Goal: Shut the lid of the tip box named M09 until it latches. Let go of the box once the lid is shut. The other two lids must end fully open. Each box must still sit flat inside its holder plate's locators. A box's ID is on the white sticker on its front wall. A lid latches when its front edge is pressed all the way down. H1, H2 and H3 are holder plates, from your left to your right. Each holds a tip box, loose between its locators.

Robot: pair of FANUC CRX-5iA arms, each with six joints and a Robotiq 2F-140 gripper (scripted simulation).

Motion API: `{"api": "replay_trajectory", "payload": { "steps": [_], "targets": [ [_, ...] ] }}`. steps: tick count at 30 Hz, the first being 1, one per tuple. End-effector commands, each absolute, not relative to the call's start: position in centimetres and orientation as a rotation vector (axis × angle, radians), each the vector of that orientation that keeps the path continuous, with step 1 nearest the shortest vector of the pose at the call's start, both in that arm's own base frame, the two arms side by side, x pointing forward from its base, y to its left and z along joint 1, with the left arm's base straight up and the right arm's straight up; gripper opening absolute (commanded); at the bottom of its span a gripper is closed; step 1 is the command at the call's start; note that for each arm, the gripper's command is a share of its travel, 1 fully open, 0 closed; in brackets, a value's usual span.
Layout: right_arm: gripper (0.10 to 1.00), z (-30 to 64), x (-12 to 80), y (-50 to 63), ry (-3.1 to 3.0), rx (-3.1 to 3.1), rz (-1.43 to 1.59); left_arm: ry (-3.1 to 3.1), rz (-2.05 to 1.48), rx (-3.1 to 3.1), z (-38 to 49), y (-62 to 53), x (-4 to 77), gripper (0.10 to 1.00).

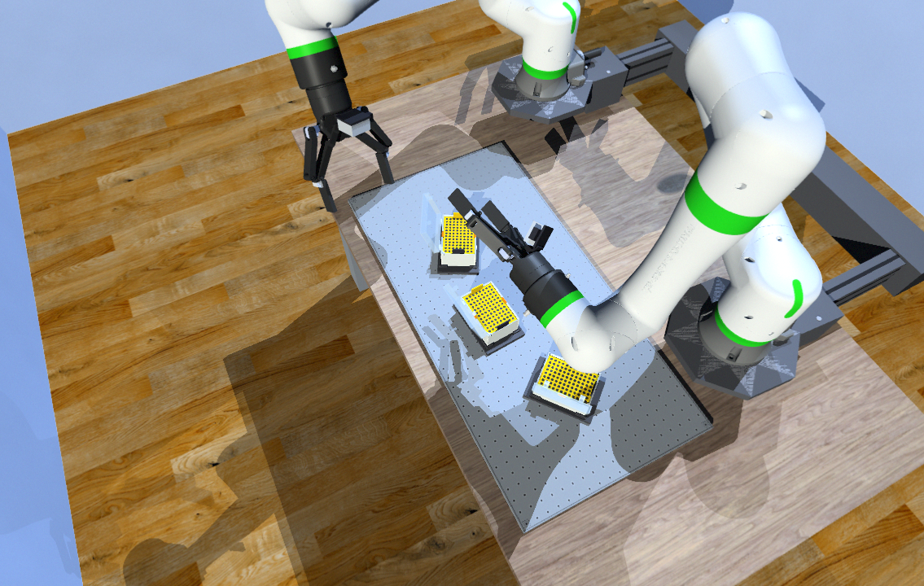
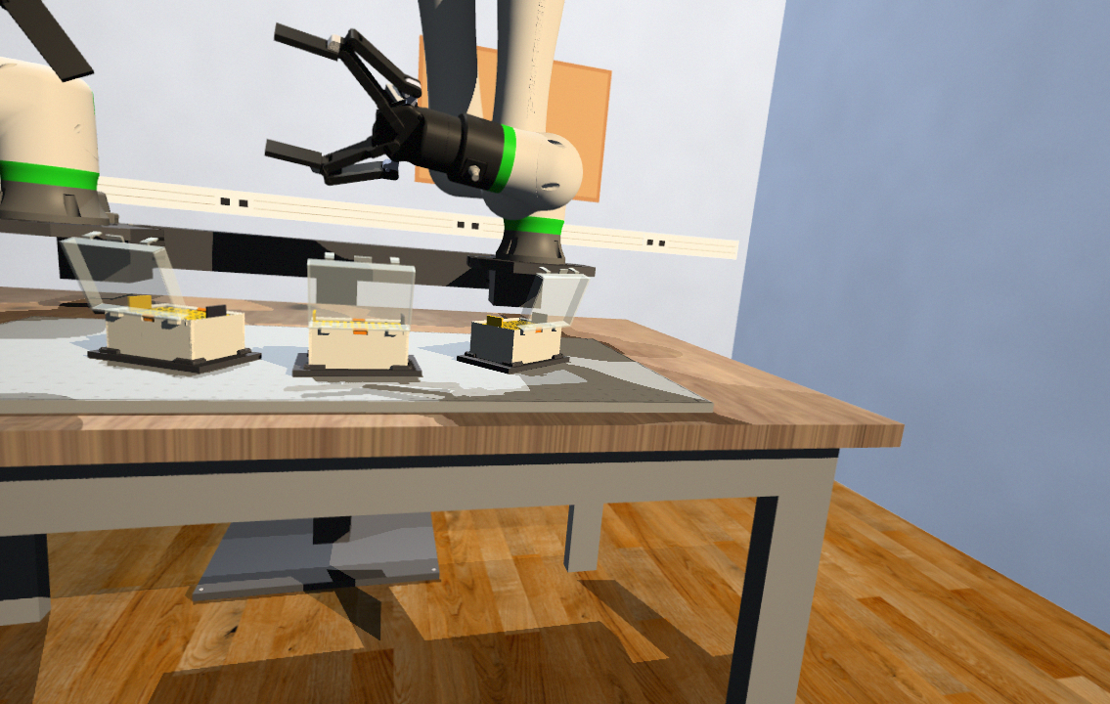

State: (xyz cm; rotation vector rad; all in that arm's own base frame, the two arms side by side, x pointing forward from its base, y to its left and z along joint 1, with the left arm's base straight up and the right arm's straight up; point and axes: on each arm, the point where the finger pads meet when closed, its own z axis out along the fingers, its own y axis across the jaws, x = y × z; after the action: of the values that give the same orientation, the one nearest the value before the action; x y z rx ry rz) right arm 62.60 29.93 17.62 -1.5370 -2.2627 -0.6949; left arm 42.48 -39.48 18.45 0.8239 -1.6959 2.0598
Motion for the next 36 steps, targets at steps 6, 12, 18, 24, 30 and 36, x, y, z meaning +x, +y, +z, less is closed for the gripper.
{"api": "replay_trajectory", "payload": {
  "steps": [6,12,18,24,30,36],
  "targets": [
    [1.000,17.8,62.6,29.9,-2.264,-1.537,-0.698,-1.695,2.061,0.822,18.5,-39.5,42.5,1.000],
    [1.000,17.8,62.6,29.9,-2.264,-1.537,-0.698,-1.695,2.061,0.822,18.5,-39.5,42.5,1.000],
    [0.099,17.8,62.6,29.9,-2.264,-1.537,-0.698,-1.664,2.045,0.840,18.8,-39.3,42.8,1.000],
    [0.099,17.8,62.6,29.9,-2.264,-1.537,-0.698,-1.584,1.993,0.890,20.5,-37.8,44.9,1.000],
    [0.099,17.8,62.6,29.9,-2.264,-1.537,-0.698,-1.537,1.953,0.923,22.0,-36.1,46.8,1.000],
    [0.099,17.8,62.6,29.9,-2.264,-1.537,-0.698,-1.497,1.910,0.958,23.0,-34.8,47.9,1.000]
  ]
}}
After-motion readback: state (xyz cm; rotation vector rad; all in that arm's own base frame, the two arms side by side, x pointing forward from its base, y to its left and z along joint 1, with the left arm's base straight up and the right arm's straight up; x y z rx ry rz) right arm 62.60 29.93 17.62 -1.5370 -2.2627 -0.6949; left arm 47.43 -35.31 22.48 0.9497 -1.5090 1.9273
